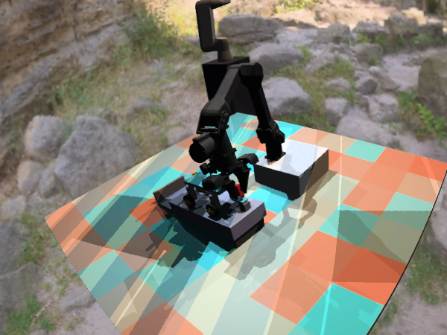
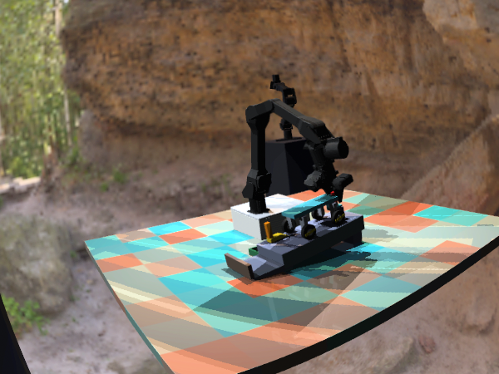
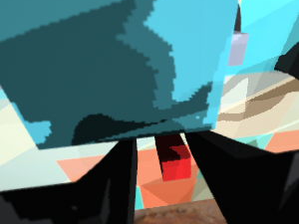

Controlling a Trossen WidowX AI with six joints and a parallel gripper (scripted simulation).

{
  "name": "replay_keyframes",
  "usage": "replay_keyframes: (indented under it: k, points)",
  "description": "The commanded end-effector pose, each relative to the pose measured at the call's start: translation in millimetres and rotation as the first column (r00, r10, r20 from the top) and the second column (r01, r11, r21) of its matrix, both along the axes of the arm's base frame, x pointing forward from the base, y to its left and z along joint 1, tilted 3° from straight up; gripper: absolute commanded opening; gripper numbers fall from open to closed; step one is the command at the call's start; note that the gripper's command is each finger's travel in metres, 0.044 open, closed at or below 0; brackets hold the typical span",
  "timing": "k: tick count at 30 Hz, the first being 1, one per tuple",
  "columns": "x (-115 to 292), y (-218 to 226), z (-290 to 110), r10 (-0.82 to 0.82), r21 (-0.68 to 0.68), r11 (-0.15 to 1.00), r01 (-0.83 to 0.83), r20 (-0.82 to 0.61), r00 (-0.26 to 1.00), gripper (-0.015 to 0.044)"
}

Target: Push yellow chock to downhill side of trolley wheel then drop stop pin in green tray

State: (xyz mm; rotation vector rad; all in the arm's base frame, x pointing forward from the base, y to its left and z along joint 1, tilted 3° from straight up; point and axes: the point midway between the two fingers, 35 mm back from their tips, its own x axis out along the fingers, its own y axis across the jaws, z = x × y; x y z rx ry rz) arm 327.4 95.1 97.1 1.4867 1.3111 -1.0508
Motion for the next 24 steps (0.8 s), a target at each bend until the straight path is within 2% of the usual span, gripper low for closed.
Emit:
replay_keyframes:
  k: [1,2,11,12,24]
  points:
    - [0.1,0.0,0.1,0.000,0.000,1.000,0.000,0.000,1.000,0.0111]
    - [0.1,0.0,0.1,0.000,0.000,1.000,0.000,0.000,1.000,0.0085]
    - [0.1,0.0,0.1,0.000,0.000,1.000,0.000,0.000,1.000,0.0025]
    - [0.0,0.0,0.3,0.000,0.000,1.000,0.000,0.000,1.000,0.0000]
    - [-2.9,-0.9,8.6,-0.003,0.000,1.000,0.003,-0.008,1.000,0.0000]
